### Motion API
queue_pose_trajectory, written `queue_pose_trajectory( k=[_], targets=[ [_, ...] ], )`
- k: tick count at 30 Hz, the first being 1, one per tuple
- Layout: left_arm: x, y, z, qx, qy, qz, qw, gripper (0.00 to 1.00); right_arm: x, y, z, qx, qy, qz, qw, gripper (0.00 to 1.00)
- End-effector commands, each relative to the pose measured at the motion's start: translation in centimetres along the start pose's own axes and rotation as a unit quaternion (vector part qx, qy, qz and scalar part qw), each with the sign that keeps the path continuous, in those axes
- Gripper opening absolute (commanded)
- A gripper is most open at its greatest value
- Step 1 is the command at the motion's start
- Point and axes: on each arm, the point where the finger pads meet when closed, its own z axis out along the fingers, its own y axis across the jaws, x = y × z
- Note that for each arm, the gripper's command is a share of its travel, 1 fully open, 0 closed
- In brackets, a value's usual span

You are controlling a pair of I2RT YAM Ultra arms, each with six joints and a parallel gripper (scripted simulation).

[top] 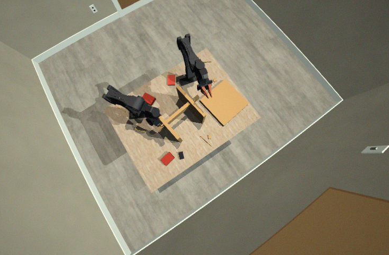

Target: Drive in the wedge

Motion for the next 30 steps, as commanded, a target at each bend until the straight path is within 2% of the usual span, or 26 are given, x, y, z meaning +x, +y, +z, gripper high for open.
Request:
queue_pose_trajectory(
  k=[1, 2, 4, 5, 6, 11, 13, 15, 17, 30],
  targets=[
    [-2.6, -0.2, -0.7, 0.0, -0.034, -0.002, 0.999, 0.21, -1.1, 0.1, -0.3, -0.001, -0.018, 0.002, 1.0, 0.0],
    [-2.6, -0.2, -0.7, 0.0, -0.034, -0.002, 0.999, 0.21, 0.0, -0.3, 0.9, 0.009, 0.004, 0.0, 1.0, 0.0],
    [-2.6, -0.2, -0.7, 0.0, -0.034, -0.002, 0.999, 0.21, -0.8, -0.2, -0.1, 0.003, -0.011, 0.003, 1.0, 0.0],
    [-2.6, -0.2, -0.7, 0.0, -0.034, -0.002, 0.999, 0.21, 0.2, -0.5, 0.3, 0.005, -0.006, 0.002, 1.0, 0.0],
    [-2.6, -0.2, -0.7, 0.0, -0.034, -0.002, 0.999, 0.21, -0.2, -0.6, -0.4, 0.001, -0.017, 0.005, 1.0, 0.0],
    [-2.6, -0.2, -0.7, 0.0, -0.034, -0.002, 0.999, 0.21, 0.0, -0.6, -0.1, 0.001, -0.016, 0.005, 1.0, 0.0],
    [-2.6, -0.2, -0.7, 0.0, -0.034, -0.002, 0.999, 0.21, -1.3, -0.4, -1.3, -0.007, -0.039, 0.011, 0.999, 0.0],
    [-2.6, -0.2, -0.7, 0.0, -0.034, -0.002, 0.999, 0.21, 0.3, -0.7, 0.4, 0.004, -0.012, 0.005, 1.0, 0.0],
    [-2.6, -0.2, -0.7, 0.0, -0.034, -0.002, 0.999, 0.21, -0.3, -0.6, 0.1, 0.001, -0.02, 0.008, 1.0, 0.0],
    [-2.6, -0.2, -0.7, 0.0, -0.034, -0.002, 0.999, 0.21, 0.7, -0.5, 0.9, 0.0, -0.013, 0.002, 1.0, 0.0]
  ],
)
